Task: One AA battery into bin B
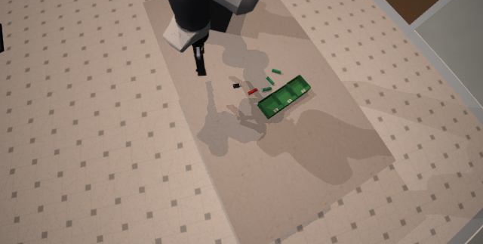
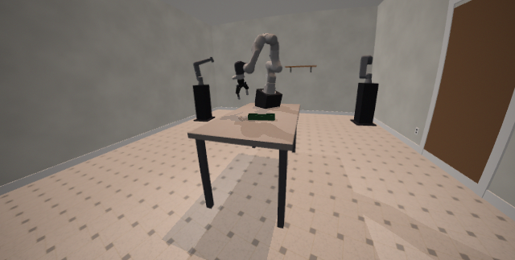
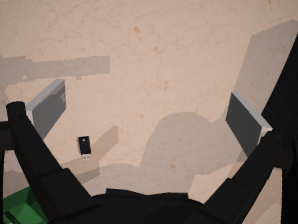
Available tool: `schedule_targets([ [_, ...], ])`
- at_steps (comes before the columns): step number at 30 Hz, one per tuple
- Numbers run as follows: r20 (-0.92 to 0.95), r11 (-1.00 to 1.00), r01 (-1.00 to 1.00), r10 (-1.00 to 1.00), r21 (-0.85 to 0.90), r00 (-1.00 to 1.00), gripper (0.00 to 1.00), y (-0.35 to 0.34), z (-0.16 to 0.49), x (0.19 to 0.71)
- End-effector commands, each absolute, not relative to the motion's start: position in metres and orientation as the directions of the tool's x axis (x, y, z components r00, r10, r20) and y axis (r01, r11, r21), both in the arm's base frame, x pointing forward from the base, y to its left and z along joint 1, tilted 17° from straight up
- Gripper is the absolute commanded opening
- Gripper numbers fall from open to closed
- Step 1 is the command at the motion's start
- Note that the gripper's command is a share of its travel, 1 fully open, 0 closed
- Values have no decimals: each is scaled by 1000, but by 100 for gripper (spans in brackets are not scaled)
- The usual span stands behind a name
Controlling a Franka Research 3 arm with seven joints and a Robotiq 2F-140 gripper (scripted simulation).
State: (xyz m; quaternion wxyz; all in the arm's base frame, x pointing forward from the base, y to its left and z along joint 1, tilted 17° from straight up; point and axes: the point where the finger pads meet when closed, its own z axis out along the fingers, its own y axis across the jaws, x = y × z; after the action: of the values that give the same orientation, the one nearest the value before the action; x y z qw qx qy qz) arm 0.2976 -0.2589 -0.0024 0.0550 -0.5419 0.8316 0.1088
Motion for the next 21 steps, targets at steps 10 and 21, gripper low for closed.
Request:
schedule_targets([
  [10, -209, 389, -913, -889, 121, -407, 100, -259, -2, 298],
  [21, -209, 389, -913, -889, 121, -407, 5, -266, 30, 291],
])
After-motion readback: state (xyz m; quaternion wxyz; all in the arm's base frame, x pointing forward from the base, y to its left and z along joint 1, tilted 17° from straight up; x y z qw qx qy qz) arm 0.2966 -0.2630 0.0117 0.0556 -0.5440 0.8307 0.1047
